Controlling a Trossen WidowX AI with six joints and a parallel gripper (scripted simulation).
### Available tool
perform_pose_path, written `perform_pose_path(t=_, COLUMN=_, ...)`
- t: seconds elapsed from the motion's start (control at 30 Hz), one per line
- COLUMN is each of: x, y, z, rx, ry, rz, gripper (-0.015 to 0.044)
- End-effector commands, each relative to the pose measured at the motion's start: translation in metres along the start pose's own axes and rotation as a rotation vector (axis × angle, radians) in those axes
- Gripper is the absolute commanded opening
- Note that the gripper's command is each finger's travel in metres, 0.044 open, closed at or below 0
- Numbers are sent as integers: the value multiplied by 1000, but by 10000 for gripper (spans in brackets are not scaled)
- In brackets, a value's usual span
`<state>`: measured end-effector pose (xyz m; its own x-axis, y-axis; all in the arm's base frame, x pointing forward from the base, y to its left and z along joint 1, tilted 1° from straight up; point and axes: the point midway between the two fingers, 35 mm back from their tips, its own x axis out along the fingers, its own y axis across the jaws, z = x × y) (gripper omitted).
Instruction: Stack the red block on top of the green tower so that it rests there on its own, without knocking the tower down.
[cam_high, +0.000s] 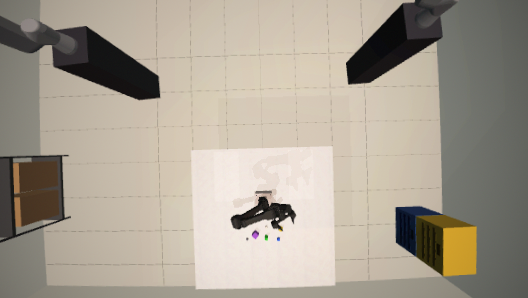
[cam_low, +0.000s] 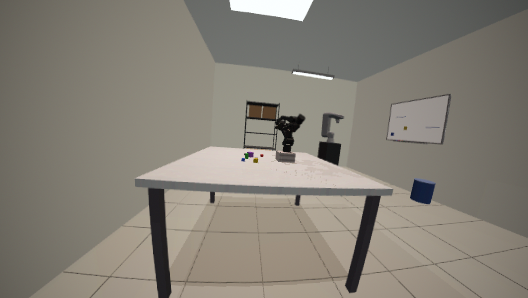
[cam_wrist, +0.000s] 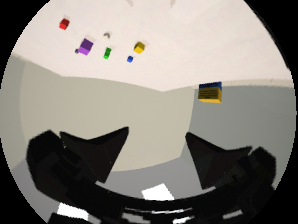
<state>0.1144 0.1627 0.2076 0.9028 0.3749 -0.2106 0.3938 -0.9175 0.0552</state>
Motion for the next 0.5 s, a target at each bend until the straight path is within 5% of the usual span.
perform_pose_path(t=0.0, x=12, y=7, z=4, rx=120, ry=-54, rz=65, gripper=440)
perform_pose_path(t=0.47, x=47, y=40, z=24, rx=525, ry=-180, rz=333, gripper=440)
